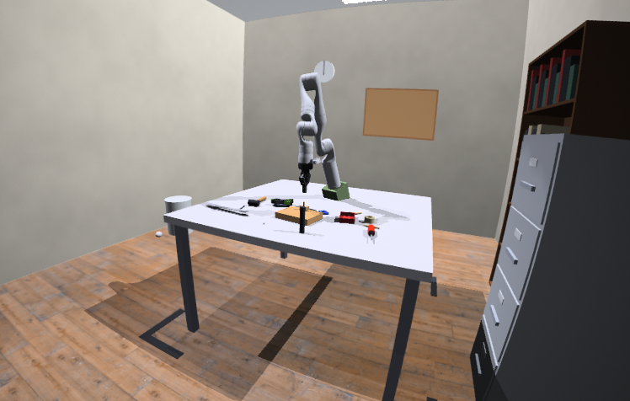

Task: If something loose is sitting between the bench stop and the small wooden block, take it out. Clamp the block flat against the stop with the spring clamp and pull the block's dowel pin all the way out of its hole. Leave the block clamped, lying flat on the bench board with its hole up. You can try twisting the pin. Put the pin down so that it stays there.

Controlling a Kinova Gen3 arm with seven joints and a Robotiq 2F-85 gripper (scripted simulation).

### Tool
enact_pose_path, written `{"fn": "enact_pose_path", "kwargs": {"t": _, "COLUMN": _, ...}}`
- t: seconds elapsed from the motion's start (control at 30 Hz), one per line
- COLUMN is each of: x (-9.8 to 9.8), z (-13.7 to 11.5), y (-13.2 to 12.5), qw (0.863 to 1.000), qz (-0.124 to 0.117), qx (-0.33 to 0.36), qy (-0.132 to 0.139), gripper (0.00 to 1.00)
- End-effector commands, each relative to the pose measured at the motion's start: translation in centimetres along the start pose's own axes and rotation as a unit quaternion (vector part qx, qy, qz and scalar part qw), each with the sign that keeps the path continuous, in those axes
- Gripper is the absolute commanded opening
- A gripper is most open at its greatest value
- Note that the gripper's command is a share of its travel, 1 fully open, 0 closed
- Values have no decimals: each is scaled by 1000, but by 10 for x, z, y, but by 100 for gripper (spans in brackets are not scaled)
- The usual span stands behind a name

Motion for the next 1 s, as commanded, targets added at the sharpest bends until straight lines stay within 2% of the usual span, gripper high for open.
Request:
{"fn": "enact_pose_path", "kwargs": {"t": 0.0, "x": 0, "z": 0, "y": 0, "qw": 999, "qz": -1, "qx": -36, "qy": 2, "gripper": 10}}
{"fn": "enact_pose_path", "kwargs": {"t": 0.27, "x": -1, "z": 0, "y": 1, "qw": 996, "qz": 0, "qx": -92, "qy": 2, "gripper": 10}}
{"fn": "enact_pose_path", "kwargs": {"t": 0.63, "x": -1, "z": 0, "y": 1, "qw": 982, "qz": 1, "qx": -191, "qy": 2, "gripper": 10}}
{"fn": "enact_pose_path", "kwargs": {"t": 0.7, "x": -1, "z": 0, "y": 1, "qw": 982, "qz": 1, "qx": -191, "qy": 2, "gripper": 10}}
{"fn": "enact_pose_path", "kwargs": {"t": 0.97, "x": -1, "z": 0, "y": 1, "qw": 967, "qz": 1, "qx": -257, "qy": 2, "gripper": 10}}
Point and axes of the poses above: the point where the finger pads meet when closed, its own x axis out along the fingers, its own y axis across the jaws, z = x × y, the point moved 8 cm from there along -x, back along the fingers, and after that the axes turned 1 degree about -x, right-handed, at the moved point
